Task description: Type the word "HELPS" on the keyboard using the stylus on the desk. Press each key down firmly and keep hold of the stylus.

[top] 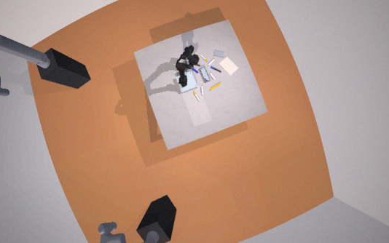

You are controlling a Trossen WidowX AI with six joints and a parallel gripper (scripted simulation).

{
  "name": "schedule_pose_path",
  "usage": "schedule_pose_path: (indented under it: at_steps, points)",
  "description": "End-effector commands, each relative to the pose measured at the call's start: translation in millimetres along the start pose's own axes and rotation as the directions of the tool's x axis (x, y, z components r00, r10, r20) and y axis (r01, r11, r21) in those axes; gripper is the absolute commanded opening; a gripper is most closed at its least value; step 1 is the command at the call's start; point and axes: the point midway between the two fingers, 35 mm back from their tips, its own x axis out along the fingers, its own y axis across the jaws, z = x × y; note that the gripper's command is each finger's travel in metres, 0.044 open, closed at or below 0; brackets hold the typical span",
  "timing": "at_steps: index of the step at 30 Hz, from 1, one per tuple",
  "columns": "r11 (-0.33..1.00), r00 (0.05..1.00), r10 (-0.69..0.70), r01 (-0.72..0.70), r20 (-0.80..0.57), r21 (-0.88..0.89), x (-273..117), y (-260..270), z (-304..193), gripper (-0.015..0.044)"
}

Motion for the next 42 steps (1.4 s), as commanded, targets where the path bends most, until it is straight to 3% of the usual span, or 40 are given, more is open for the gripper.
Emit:
schedule_pose_path:
  at_steps: [1, 42]
  points:
    - [0.984, 0.994, 0.014, -0.034, 0.108, 0.177, 0, -10, -16, 0.0150]
    - [0.984, 0.994, 0.014, -0.033, 0.108, 0.177, 24, -8, -26, 0.0150]
